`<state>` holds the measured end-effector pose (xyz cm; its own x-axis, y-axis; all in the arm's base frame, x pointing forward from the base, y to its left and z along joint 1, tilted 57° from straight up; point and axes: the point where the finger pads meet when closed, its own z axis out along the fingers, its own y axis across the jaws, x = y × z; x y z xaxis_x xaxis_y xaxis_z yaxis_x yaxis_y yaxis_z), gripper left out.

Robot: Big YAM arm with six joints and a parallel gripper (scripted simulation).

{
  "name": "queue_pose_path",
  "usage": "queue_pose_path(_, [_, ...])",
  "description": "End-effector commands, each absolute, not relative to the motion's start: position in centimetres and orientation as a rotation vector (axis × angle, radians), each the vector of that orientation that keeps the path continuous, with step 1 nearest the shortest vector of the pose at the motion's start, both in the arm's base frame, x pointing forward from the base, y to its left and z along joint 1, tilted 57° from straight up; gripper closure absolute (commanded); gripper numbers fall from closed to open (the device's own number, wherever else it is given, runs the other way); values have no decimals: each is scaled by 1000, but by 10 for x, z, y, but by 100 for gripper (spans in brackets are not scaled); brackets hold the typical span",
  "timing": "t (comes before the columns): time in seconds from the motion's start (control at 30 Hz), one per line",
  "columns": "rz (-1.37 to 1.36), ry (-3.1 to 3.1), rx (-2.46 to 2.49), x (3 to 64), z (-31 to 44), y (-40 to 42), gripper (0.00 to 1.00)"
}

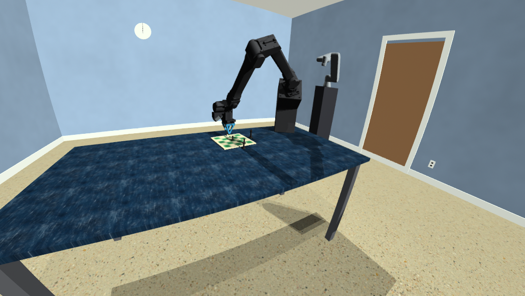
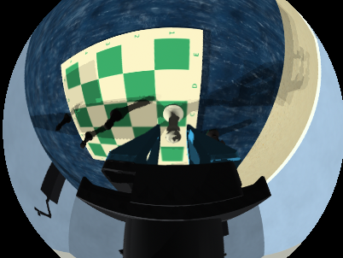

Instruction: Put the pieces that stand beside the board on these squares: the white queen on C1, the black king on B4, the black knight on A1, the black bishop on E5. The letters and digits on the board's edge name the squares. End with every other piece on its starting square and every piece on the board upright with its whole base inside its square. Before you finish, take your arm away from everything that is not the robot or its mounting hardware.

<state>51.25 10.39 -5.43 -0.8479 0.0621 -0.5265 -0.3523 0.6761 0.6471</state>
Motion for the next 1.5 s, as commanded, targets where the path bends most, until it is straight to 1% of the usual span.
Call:
queue_pose_path(0.0, [1058,2362,-237,516,-55,105,60])
queue_pose_path(0.4, [1056,2361,-236,516,-54,104,60])
queue_pose_path(0.87, [1044,2354,-209,493,-16,50,60])
queue_pose_path(0.97, [1038,2345,-215,496,-10,45,60])
queue_pose_path(1.23, [1040,2350,-213,482,3,26,60])
queue_pose_path(1.4, [1048,2356,-226,479,3,31,60])
queue_pose_path(1.43, [1052,2360,-228,479,1,33,0])
queue_pose_path(1.47, [1052,2360,-228,479,1,33,0])
